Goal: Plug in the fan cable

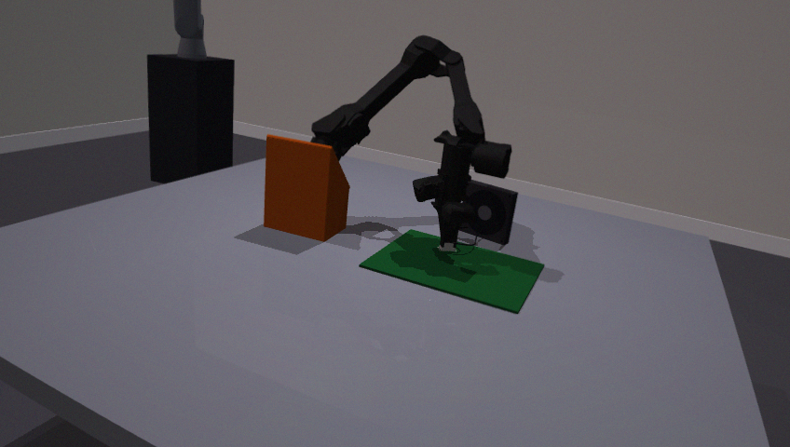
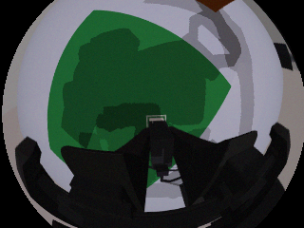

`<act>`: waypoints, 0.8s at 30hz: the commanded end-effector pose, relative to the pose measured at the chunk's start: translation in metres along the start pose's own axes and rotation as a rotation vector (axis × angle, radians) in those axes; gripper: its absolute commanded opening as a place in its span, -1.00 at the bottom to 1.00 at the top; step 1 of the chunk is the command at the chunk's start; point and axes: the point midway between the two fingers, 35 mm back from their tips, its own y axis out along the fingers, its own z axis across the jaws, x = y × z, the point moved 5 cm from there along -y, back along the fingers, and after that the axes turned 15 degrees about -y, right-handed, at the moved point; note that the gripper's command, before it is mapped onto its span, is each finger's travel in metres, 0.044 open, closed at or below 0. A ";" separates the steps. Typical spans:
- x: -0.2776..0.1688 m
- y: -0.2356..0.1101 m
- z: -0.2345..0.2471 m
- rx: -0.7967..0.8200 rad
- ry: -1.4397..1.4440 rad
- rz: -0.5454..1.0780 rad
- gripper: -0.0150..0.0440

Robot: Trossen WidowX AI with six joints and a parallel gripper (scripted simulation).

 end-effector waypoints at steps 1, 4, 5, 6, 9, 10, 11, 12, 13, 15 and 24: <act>0.001 0.005 0.000 -0.006 0.002 -0.001 -0.49; 0.000 0.001 0.000 0.000 0.001 0.000 -0.40; 0.000 0.001 0.000 0.000 0.001 0.000 -0.31; 0.000 0.001 0.000 0.000 0.001 0.000 -0.22; 0.000 0.001 0.000 0.000 0.001 0.000 0.04; 0.000 0.001 0.000 0.000 0.001 0.000 0.13; 0.000 0.001 0.000 0.000 0.001 0.000 0.22; 0.000 0.001 0.000 0.000 0.001 0.000 0.31; 0.000 0.001 0.000 0.000 0.001 0.000 0.39; 0.000 0.001 0.000 0.000 0.001 0.000 0.39; 0.000 -0.054 0.001 -0.004 0.002 -0.003 0.39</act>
